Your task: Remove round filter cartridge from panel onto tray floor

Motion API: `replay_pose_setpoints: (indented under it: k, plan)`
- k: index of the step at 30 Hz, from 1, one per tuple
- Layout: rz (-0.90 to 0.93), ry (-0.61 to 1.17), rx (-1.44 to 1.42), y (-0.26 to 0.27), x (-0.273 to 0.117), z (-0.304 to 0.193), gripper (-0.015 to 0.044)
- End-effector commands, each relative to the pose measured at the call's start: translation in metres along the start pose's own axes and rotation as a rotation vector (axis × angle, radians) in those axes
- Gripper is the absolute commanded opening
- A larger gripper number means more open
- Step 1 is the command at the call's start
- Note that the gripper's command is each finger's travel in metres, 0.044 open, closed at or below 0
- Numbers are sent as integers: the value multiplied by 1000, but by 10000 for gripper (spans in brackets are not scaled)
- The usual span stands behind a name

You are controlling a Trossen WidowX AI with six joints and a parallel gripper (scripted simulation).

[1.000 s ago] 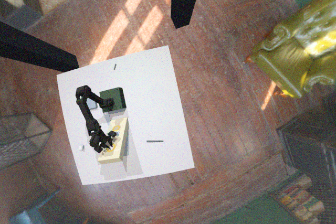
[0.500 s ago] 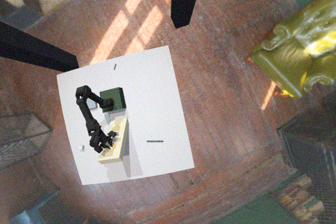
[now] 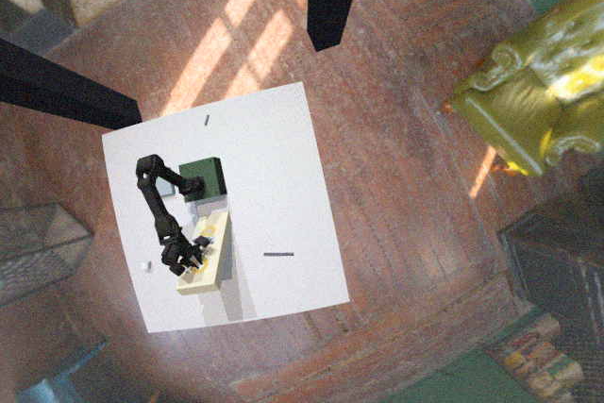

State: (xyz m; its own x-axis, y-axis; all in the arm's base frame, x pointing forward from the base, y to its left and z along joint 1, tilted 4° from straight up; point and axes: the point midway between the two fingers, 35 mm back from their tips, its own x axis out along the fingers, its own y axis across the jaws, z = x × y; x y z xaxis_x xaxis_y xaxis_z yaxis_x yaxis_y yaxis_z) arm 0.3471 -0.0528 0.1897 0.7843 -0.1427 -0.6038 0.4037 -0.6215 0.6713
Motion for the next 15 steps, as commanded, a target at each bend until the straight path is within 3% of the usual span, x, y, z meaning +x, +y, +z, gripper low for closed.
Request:
replay_pose_setpoints:
  k: [1,15]
  plan:
    - [-1,1,-1,0,0,0,88]
    - [0,2,-1,-1,4,0,88]
